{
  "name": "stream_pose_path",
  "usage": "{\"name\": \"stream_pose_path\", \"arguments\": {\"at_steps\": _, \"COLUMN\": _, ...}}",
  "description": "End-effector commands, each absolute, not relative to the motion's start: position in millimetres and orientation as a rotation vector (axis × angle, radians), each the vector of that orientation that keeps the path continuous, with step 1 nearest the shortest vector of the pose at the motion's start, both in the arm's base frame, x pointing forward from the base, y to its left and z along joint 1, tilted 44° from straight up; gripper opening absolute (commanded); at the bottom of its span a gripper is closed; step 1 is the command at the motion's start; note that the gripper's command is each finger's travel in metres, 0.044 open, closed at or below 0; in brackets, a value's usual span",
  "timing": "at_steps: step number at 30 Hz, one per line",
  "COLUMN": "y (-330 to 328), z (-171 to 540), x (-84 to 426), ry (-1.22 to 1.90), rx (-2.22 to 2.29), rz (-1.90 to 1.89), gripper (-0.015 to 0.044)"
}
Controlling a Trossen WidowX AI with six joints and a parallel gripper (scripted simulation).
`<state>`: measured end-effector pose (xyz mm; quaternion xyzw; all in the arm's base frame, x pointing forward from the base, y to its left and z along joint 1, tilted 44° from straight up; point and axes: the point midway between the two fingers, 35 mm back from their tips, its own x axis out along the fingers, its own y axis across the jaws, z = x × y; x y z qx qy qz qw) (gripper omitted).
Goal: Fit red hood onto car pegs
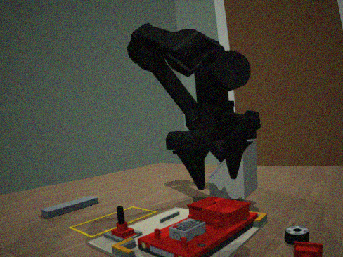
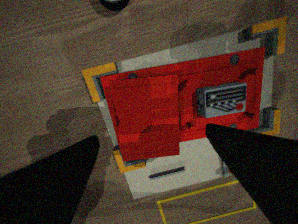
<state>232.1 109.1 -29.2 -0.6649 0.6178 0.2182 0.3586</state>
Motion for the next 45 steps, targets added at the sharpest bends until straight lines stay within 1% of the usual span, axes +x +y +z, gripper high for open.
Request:
{"name": "stream_pose_path", "arguments": {"at_steps": 1, "y": 104.9, "z": -32.0, "x": 231.4, "ry": 1.597, "rx": -1.727, "rz": 0.562, "gripper": 0.044}}
{"name": "stream_pose_path", "arguments": {"at_steps": 45, "y": 81.4, "z": -54.8, "x": 234.9, "ry": 1.598, "rx": -1.728, "rz": 0.559, "gripper": 0.044}}
